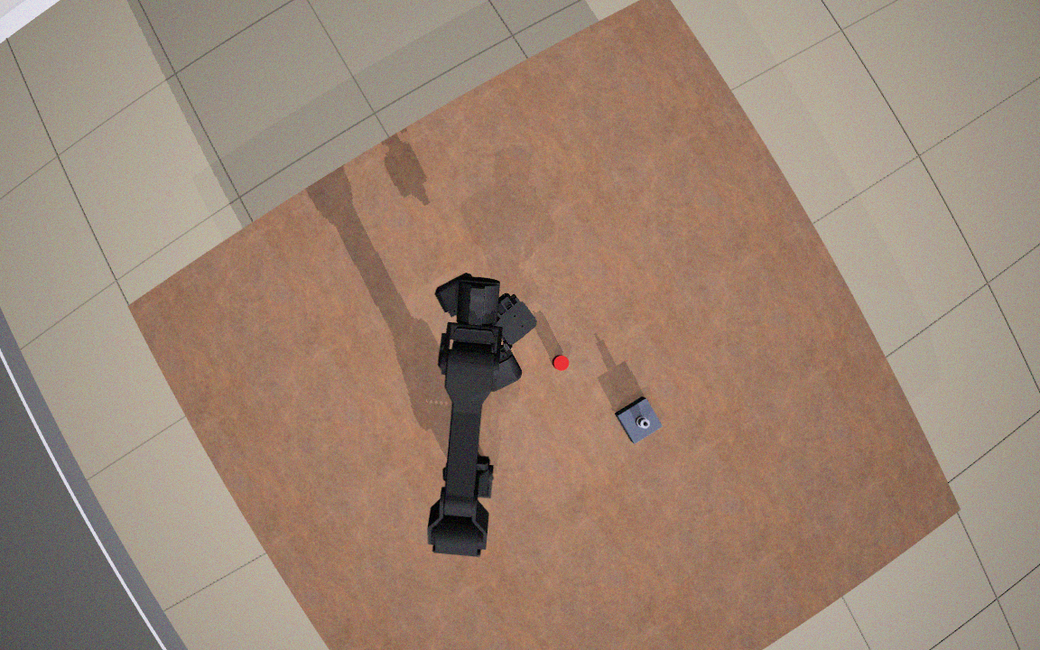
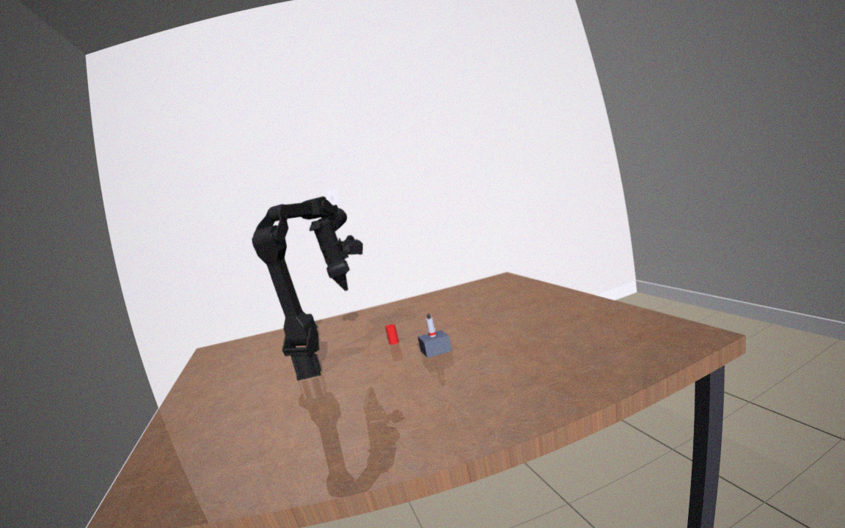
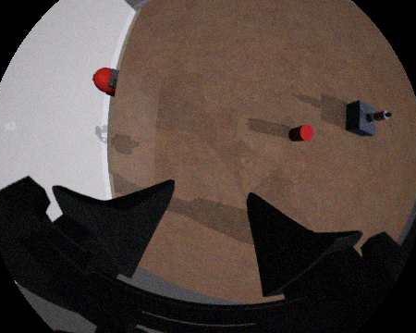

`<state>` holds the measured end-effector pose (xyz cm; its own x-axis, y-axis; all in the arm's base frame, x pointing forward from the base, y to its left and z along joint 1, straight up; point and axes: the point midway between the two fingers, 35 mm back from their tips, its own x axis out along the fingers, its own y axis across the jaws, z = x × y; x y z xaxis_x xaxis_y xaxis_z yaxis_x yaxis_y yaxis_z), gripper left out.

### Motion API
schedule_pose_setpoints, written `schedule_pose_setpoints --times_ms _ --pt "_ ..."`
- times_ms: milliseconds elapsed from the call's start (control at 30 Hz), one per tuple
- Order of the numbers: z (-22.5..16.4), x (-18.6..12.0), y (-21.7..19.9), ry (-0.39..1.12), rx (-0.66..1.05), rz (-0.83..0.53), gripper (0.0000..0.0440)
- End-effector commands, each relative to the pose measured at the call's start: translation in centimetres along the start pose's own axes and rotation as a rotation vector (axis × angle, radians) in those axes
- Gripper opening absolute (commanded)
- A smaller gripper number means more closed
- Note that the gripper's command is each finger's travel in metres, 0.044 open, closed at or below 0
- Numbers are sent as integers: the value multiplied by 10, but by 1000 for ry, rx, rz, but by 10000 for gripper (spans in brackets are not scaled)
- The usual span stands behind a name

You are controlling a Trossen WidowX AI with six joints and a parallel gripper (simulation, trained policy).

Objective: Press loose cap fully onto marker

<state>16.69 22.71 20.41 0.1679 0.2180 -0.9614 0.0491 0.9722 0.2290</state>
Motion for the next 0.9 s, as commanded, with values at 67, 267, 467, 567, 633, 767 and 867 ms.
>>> schedule_pose_setpoints --times_ms 67,267,467,567,633,767,867 --pt "11 4 -4 20 56 -21 326" --pt "21 9 -10 37 106 -46 326" --pt "32 13 -18 52 154 -73 325" --pt "38 16 -23 59 177 -88 325" --pt "41 17 -26 64 192 -98 324" --pt "48 21 -32 72 222 -117 324" --pt "53 23 -37 79 243 -132 323"
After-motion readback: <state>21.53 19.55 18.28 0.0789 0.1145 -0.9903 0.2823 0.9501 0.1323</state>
